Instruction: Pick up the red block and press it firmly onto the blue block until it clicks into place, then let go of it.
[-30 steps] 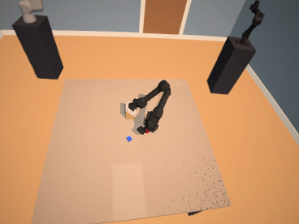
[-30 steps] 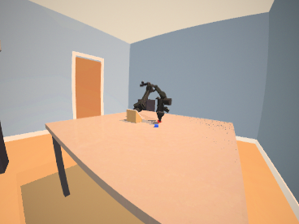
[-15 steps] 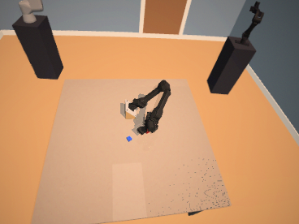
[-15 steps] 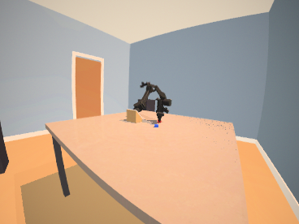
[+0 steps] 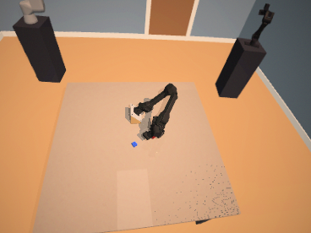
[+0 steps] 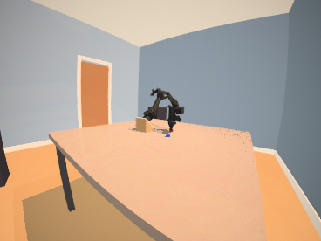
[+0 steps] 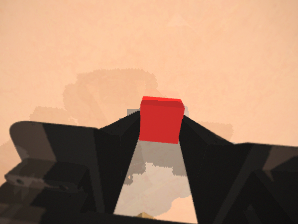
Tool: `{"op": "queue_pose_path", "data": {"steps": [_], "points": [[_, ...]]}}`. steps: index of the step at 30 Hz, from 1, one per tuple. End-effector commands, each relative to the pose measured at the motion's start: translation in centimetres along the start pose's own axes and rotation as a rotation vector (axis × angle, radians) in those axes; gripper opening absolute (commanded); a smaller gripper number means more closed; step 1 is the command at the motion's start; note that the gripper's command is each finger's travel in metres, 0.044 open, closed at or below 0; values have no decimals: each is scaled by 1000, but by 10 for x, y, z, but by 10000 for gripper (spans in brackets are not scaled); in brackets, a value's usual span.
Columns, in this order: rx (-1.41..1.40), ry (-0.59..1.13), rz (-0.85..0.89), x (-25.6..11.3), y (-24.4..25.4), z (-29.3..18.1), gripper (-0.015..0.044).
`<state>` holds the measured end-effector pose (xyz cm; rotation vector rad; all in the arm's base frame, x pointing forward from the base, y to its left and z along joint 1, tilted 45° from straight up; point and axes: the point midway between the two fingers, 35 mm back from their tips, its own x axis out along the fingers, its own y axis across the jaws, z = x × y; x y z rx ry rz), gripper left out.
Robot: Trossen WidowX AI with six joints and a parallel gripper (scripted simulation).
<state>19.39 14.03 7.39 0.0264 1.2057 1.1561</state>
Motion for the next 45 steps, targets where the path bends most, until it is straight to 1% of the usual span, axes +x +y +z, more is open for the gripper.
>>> {"op": "queue_pose_path", "data": {"steps": [1, 13, 25, 30, 45], "points": [[-3, 0, -4, -9, -2, 2, 0], [-3, 7, -16, -62, -10, 5, 0], [-5, -1, -2, -116, -6, 2, 0], [-2, -1, -3, -116, -13, 2, 0], [25, -1, -7, -97, -81, -5, 0]]}}
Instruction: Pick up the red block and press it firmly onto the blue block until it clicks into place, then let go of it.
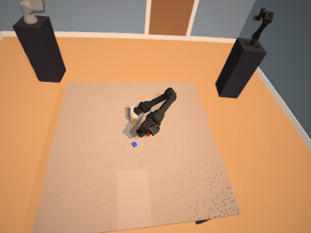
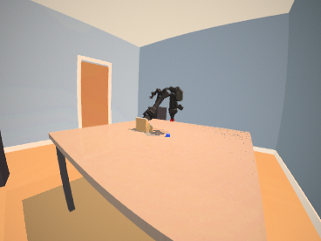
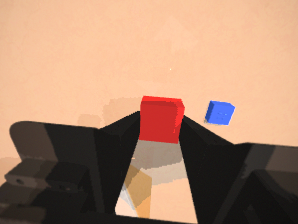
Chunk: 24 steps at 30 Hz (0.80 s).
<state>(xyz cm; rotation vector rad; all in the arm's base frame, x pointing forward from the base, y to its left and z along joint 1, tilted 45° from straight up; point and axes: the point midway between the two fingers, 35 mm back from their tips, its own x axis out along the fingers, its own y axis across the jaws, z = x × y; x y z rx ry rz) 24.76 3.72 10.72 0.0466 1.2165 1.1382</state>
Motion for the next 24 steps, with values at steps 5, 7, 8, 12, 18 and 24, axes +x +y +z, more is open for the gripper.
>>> {"op": "queue_pose_path", "data": {"steps": [5, 7, 8, 12, 18, 24], "points": [[8, 3, -5, 12, -37, -9, 0], [12, 3, -6, 16, -45, -11, 0], [14, 3, -6, 18, -50, -13, 0], [21, 3, -6, 25, -66, -19, 0], [32, 2, -6, 38, -90, -30, 0], [36, 2, -6, 43, -100, -33, 0]]}}
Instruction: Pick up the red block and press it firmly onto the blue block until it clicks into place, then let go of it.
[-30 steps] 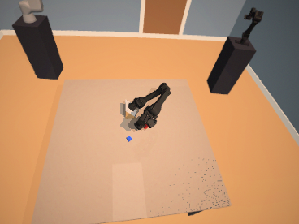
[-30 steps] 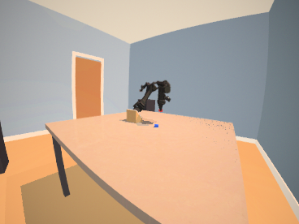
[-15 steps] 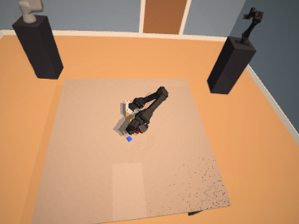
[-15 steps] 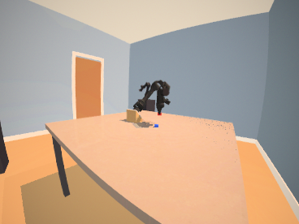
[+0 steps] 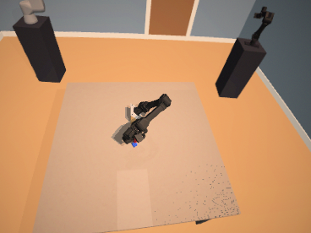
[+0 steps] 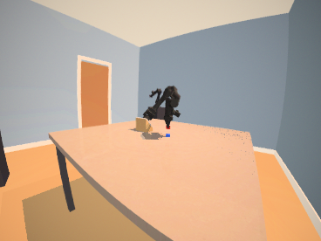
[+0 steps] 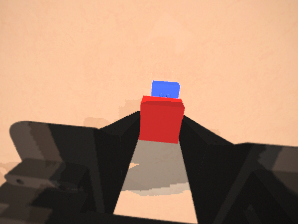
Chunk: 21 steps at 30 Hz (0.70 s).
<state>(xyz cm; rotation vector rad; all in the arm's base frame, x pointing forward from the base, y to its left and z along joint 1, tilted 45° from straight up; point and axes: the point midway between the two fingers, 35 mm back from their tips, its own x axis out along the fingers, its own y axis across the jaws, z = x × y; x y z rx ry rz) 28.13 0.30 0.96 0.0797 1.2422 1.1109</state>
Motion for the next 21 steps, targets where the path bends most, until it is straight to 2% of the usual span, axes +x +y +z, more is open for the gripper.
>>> {"op": "queue_pose_path", "data": {"steps": [1, 21], "points": [[-8, 1, -6, 2, -6, 2, 0], [-9, 0, -4, 38, -4, 0, 0]]}}
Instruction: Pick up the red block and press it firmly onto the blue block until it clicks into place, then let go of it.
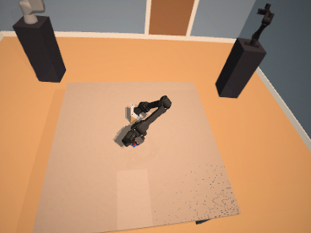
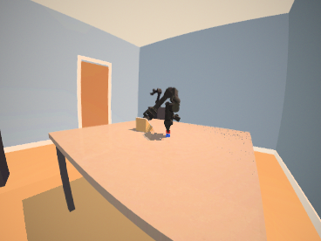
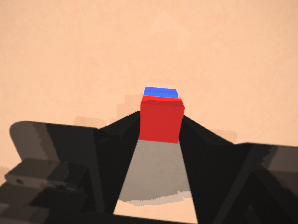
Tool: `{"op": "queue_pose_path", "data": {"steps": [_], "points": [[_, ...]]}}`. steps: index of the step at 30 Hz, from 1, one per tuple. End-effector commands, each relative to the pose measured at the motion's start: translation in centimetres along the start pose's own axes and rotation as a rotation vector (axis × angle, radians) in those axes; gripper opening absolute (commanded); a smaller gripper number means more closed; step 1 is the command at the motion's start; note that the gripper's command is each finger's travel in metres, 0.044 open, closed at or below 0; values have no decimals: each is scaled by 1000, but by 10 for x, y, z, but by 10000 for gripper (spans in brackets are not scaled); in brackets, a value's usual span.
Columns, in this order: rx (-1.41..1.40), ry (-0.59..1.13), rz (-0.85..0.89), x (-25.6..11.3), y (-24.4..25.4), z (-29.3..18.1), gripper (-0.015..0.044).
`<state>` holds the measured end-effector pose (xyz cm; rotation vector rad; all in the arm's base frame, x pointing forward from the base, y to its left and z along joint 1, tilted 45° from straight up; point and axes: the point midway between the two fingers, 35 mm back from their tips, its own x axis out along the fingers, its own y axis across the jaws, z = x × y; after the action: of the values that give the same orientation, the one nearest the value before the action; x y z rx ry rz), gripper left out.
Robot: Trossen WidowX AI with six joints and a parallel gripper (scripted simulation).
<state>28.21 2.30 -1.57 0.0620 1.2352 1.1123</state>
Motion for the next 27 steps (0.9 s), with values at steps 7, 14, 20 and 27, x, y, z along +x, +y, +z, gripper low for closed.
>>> {"op": "queue_pose_path", "data": {"steps": [7, 14, 20, 27], "points": [[6, -2, 5, 7, 1, 0, 0], [6, -2, 4, 9, 1, 0, 0], [6, -2, 4, 10, 1, 0, 0], [6, -2, 4, 15, 1, 0, 0]]}}
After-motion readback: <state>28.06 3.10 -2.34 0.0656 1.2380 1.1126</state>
